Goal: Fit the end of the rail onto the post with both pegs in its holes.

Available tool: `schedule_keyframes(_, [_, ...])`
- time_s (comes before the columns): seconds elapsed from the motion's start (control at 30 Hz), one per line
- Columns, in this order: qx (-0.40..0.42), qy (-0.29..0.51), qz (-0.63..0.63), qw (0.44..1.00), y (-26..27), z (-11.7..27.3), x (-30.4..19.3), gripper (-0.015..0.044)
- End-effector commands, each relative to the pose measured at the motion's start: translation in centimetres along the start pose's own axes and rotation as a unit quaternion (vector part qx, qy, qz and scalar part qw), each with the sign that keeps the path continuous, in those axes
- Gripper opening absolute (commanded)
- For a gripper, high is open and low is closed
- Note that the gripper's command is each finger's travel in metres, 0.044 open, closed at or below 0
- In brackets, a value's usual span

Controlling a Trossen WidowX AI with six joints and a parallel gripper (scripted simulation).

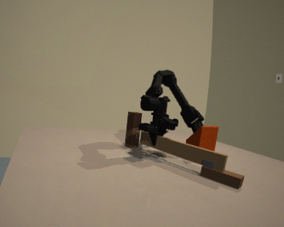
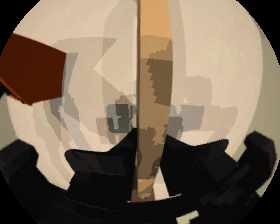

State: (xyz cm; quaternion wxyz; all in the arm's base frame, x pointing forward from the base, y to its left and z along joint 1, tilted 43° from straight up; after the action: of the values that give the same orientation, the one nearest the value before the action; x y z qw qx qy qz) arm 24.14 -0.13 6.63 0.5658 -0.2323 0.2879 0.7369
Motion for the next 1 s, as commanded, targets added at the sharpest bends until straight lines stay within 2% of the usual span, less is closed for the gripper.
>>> schedule_keyframes(0.0, [-0.003, 0.0, 0.001, 1.0, -0.01, 0.18, -0.26, 0.0])
schedule_keyframes(0.97, [-0.003, 0.0, 0.001, 1.0, -0.02, 0.27, -1.14, 0.0])
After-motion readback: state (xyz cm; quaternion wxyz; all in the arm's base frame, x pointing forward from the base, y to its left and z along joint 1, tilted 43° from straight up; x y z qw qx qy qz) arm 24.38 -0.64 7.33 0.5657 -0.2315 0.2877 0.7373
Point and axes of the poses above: the point midway between the two fingers, 35 mm back from their tips, its own z axis back along the fingers, its own y axis across the jaws, x = y × z, the point moved 7 cm from there along z, back along the fingers, and after that the axes turned 2 degrees about z, right-handed, at the moved point
